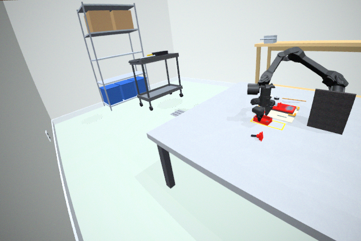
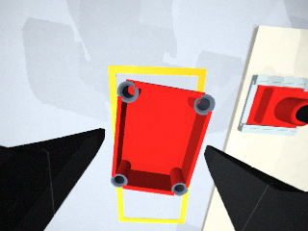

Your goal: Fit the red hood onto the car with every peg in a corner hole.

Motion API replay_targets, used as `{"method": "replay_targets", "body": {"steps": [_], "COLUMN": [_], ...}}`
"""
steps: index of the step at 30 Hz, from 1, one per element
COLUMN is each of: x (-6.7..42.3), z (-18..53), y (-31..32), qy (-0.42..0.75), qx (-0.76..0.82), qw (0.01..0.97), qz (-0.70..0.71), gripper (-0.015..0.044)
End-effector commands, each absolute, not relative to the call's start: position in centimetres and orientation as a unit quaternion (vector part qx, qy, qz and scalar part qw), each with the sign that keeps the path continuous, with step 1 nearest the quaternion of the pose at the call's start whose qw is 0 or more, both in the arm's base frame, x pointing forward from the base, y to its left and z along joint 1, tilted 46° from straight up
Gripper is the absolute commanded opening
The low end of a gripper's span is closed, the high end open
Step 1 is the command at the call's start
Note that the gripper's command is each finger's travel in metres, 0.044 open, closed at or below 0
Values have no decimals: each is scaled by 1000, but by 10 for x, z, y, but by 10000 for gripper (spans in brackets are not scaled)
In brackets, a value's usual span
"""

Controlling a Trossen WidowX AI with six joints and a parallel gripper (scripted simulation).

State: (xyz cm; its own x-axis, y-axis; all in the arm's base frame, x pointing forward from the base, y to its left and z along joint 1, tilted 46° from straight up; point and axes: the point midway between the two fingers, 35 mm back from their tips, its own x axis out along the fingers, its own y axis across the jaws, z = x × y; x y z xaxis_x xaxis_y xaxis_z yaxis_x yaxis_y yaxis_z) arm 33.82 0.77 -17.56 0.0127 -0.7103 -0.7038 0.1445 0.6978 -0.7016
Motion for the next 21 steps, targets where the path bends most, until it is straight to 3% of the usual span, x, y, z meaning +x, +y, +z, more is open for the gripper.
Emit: {"method": "replay_targets", "body": {"steps": [1, 4, 14, 21], "x": [338, 338, 338, 338], "z": [-177, -176, -176, -172], "y": [5, 7, 7, 12], "qy": [627, 627, 627, 627], "qx": [-230, -226, -226, -225], "qw": [674, 675, 675, 675], "qz": [-316, -317, -317, -316], "gripper": [440, 361, 295, 111]}}
